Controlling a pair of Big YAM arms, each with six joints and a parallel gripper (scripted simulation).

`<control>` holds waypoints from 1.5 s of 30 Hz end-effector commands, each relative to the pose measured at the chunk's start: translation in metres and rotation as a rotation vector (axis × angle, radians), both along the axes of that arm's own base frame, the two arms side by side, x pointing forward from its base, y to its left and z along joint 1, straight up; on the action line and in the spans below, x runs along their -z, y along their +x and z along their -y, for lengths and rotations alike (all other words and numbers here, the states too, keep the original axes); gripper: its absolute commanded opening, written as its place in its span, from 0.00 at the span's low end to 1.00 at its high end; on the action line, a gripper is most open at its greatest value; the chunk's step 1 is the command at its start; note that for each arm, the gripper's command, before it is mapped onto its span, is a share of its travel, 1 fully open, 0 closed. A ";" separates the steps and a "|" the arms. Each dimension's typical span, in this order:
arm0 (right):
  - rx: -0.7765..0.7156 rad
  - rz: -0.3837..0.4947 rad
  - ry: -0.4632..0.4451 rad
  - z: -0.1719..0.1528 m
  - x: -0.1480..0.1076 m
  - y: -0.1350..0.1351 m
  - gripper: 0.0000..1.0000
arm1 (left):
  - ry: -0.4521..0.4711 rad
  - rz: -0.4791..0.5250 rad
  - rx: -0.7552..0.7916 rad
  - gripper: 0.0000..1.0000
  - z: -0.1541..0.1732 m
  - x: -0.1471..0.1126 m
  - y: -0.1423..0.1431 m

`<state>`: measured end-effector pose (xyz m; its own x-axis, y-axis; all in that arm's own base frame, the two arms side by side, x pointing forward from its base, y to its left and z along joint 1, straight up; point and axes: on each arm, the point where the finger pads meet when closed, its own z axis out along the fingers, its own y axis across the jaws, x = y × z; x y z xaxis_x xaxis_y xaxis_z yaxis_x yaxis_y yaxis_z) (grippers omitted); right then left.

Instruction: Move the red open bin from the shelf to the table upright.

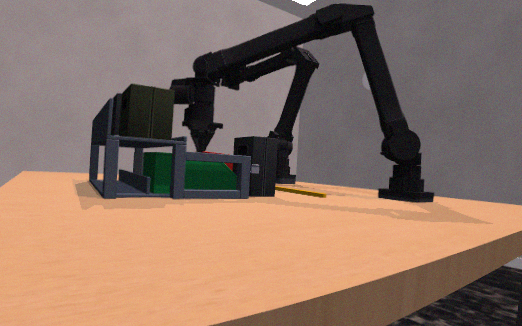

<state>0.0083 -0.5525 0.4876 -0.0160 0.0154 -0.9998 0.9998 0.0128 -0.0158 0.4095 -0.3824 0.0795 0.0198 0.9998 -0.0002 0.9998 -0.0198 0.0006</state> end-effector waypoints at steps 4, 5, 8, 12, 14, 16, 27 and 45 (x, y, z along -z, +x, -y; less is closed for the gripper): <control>0.007 0.016 -0.015 -0.008 -0.013 -0.006 1.00 | -0.045 0.039 -0.002 0.00 0.006 -0.031 0.000; 0.007 0.016 -0.015 -0.008 -0.013 -0.006 1.00 | -0.045 0.039 -0.002 0.00 0.006 -0.031 -0.001; 0.007 0.016 -0.015 -0.008 -0.013 -0.006 1.00 | -0.061 0.056 -0.002 0.00 0.012 -0.040 0.006; 0.007 0.016 -0.015 -0.008 -0.013 -0.006 1.00 | -0.067 0.062 -0.001 0.00 0.015 -0.043 0.008; 0.007 0.016 -0.015 -0.008 -0.013 -0.006 1.00 | -0.069 0.065 0.000 0.00 0.016 -0.044 0.008; 0.007 0.016 -0.015 -0.008 -0.013 -0.006 1.00 | -0.072 0.067 0.001 0.00 0.017 -0.046 0.009; 0.007 0.016 -0.015 -0.008 -0.013 -0.006 1.00 | -0.079 0.075 0.000 0.00 0.020 -0.049 0.012; 0.007 0.016 -0.015 -0.008 -0.013 -0.006 1.00 | -0.056 0.052 0.000 0.00 0.012 -0.032 0.004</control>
<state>0.0083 -0.5525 0.4876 -0.0160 0.0154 -0.9998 0.9998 0.0128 -0.0158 0.4098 -0.3830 0.0786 0.0203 0.9998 -0.0030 0.9998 -0.0203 0.0038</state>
